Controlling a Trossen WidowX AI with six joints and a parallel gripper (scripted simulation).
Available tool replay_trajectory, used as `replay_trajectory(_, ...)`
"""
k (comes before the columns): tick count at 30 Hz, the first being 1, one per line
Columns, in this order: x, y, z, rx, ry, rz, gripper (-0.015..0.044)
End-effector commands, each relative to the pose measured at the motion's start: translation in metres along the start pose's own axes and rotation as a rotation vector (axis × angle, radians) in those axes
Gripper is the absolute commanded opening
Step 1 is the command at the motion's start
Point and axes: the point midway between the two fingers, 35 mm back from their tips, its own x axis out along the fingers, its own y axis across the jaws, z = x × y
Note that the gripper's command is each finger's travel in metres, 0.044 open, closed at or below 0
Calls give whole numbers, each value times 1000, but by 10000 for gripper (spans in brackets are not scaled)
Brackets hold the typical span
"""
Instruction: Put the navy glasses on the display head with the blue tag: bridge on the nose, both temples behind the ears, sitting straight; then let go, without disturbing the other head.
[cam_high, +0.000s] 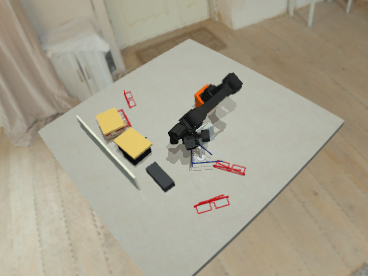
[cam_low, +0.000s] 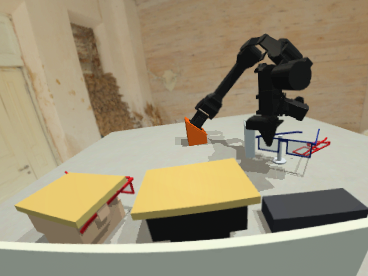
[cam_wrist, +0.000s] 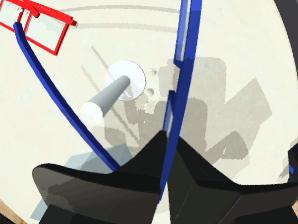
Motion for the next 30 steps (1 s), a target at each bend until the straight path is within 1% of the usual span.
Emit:
replay_trajectory(1, 5, 0, -2, 9, -4, 4, 0)
replay_trajectory(30, 5, -9, 8, 8, -4, 4, 0)
